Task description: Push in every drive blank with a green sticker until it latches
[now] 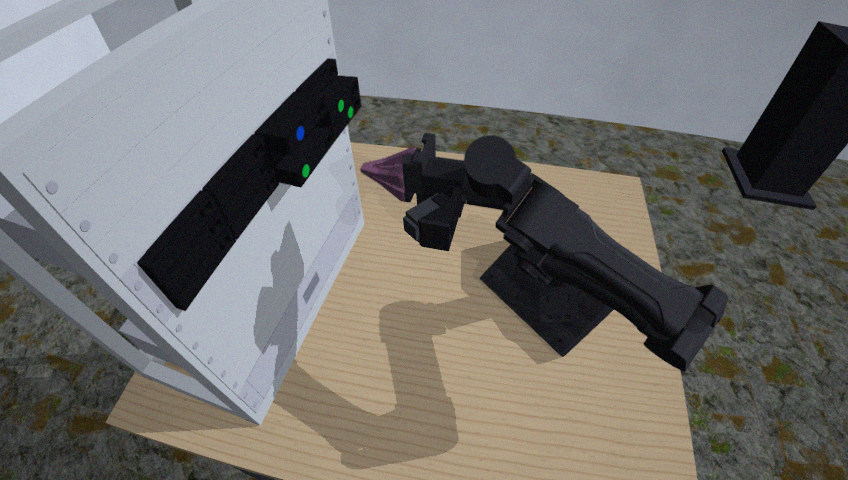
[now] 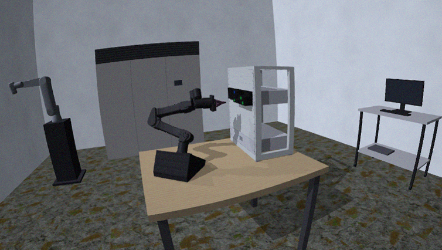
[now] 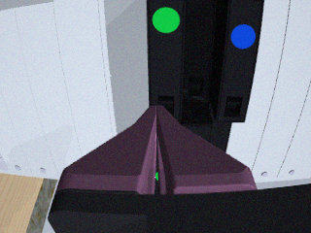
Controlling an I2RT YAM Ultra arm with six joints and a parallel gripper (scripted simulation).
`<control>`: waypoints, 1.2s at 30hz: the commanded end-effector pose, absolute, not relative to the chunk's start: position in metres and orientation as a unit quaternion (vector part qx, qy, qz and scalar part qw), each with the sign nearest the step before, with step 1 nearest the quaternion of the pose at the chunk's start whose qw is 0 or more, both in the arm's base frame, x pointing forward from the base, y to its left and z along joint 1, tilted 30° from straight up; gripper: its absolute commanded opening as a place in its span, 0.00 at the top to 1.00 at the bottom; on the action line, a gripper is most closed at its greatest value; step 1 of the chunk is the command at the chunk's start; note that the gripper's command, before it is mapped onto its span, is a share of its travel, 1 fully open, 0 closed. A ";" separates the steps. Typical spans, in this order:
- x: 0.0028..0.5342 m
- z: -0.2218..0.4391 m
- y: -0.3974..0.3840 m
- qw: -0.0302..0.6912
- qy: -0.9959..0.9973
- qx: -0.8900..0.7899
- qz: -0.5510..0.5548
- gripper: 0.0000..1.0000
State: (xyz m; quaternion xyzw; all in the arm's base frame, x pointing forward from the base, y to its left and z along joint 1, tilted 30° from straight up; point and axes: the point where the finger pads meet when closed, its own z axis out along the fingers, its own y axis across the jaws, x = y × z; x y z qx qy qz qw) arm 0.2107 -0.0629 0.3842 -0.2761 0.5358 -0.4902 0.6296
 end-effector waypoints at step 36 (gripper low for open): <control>0.263 0.422 -0.078 0.633 0.523 -0.257 -0.510 1.00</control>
